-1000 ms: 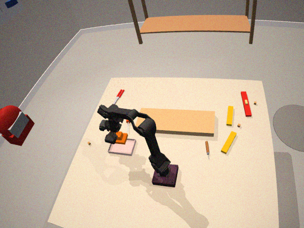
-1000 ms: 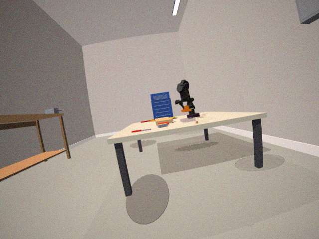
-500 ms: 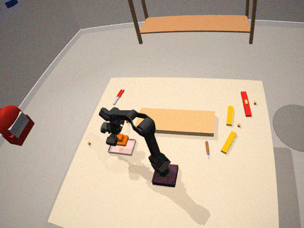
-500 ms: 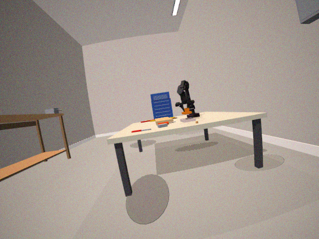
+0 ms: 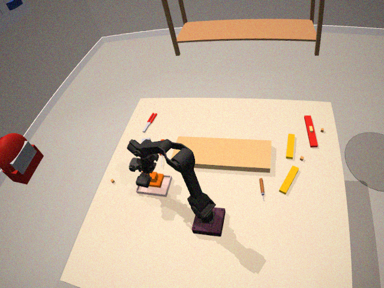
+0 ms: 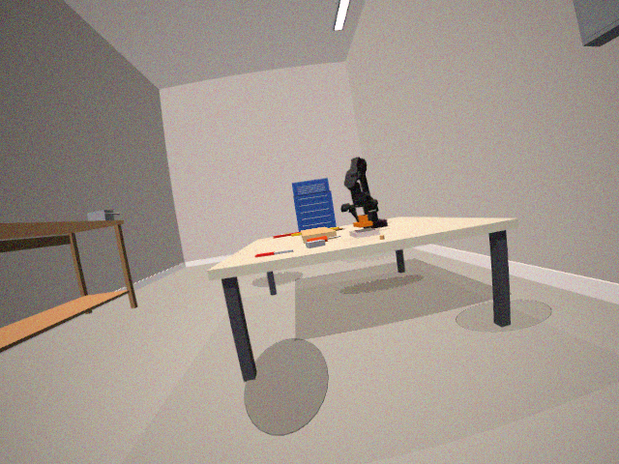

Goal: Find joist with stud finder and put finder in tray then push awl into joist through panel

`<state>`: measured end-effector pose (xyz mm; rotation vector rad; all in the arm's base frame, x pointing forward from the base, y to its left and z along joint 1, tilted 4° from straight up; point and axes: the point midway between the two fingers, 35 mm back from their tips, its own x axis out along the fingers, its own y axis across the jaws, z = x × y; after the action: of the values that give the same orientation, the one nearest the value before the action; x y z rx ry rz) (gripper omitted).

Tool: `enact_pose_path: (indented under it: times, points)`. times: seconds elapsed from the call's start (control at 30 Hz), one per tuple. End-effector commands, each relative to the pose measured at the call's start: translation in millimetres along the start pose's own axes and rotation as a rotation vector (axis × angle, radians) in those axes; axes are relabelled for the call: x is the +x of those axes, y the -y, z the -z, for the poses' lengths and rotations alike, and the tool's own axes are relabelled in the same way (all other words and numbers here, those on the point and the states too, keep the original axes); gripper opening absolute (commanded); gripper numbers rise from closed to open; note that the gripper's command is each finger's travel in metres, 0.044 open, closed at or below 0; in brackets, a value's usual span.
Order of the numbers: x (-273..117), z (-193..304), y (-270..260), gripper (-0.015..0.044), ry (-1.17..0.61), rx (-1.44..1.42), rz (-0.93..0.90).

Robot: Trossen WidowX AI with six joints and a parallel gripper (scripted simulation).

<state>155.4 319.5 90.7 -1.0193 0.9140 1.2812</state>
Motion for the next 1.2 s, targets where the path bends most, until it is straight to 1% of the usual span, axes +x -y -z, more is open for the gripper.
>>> enact_pose_path:
  times: [0.0,0.9,1.17]
  points:
    - [6.4,1.8,0.2,0.0000,0.002,-0.003,0.001]
    - [40.0,13.8,-0.7,0.0000,0.002,-0.003,0.001]
    - [38.4,14.1,-0.8,0.0210,-0.004,0.000,0.001]
